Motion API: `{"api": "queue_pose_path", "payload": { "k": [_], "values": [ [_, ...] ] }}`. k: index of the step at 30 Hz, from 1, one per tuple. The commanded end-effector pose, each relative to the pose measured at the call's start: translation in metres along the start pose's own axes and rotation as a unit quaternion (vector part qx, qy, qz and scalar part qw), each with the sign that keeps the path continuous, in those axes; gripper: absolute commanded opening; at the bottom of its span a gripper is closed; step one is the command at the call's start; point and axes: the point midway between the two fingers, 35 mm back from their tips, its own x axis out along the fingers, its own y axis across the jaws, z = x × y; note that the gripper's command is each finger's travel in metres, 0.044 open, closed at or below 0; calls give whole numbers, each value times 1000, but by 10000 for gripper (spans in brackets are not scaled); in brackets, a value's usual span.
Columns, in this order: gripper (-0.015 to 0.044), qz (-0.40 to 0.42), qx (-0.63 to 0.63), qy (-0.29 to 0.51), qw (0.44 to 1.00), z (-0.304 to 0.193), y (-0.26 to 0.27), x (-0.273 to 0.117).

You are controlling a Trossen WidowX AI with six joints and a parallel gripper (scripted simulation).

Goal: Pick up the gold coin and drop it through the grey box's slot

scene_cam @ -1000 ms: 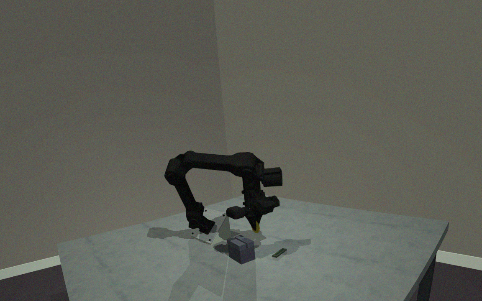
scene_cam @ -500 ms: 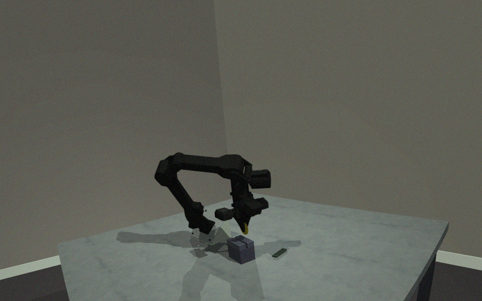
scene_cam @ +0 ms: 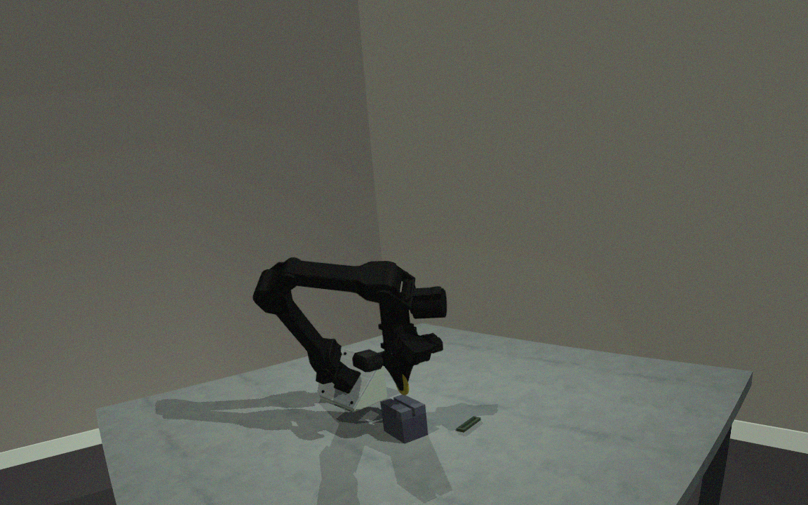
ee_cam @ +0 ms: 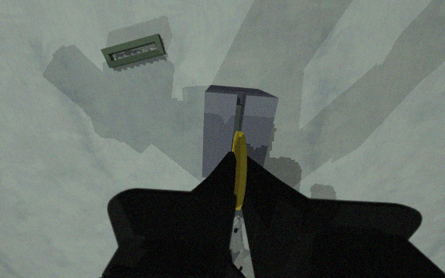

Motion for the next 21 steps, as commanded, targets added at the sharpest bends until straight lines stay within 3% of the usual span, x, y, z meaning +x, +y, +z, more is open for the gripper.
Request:
{"api": "queue_pose_path", "payload": {
  "k": [1, 21],
  "values": [
    [0, 1, 1, -1, 1000, 1, 0, -1],
    [0, 1, 0, 0, 1000, -1, -3, 0]
  ]
}}
